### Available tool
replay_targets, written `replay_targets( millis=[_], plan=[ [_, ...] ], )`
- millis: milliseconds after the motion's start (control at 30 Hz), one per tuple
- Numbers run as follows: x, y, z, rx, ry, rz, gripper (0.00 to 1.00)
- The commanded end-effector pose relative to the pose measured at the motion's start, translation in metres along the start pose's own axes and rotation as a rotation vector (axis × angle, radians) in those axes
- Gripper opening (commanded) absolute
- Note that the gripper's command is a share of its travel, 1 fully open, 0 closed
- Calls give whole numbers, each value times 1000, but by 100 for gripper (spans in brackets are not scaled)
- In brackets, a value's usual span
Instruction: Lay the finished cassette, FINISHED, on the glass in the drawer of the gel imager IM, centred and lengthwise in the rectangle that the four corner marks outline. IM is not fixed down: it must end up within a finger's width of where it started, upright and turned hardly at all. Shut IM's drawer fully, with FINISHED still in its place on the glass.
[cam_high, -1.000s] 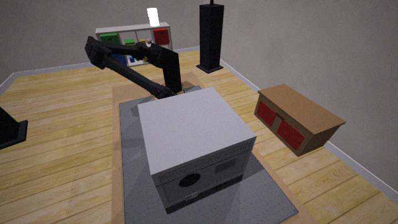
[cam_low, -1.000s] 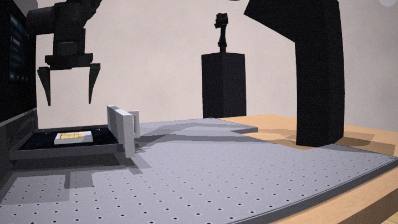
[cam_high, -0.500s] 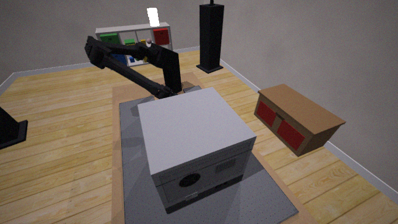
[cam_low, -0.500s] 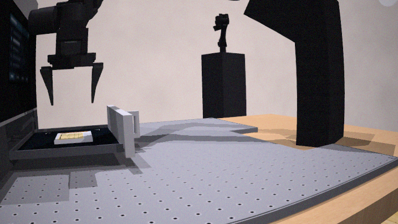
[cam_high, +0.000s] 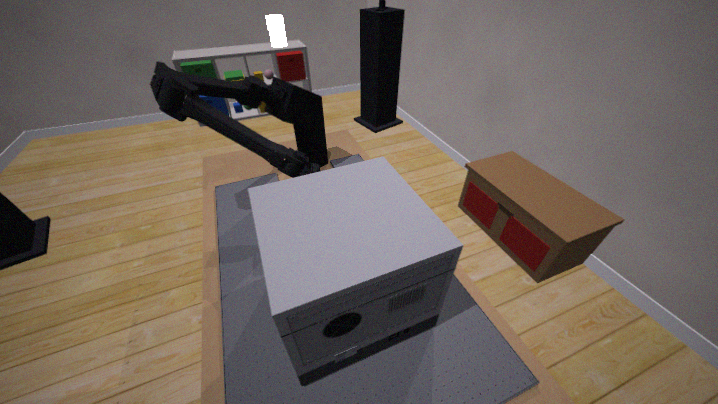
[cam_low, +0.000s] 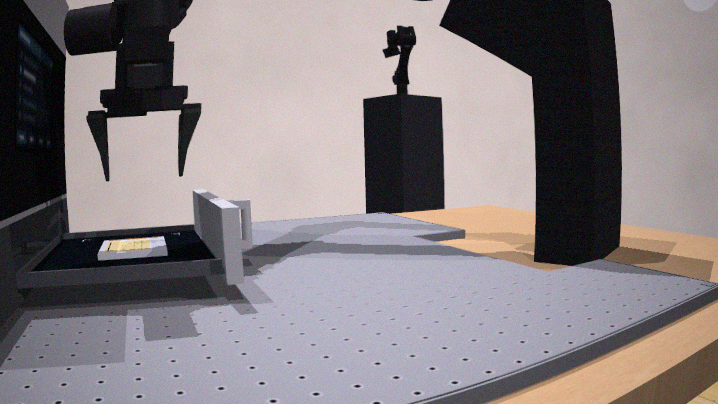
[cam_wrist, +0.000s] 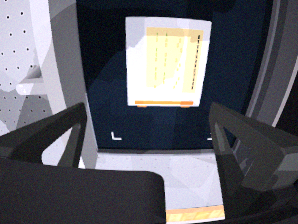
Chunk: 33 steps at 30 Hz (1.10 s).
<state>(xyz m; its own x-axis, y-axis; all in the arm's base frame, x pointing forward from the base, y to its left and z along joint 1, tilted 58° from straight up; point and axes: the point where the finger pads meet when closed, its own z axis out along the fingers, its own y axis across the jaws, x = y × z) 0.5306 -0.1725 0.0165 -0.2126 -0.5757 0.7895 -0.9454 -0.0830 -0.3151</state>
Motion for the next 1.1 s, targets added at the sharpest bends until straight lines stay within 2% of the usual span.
replay_targets(
  millis=[0,1067],
  plan=[
    [2,-12,-21,49,0,37,92],
    [1,21,-39,48,-1,37,92]
  ],
)
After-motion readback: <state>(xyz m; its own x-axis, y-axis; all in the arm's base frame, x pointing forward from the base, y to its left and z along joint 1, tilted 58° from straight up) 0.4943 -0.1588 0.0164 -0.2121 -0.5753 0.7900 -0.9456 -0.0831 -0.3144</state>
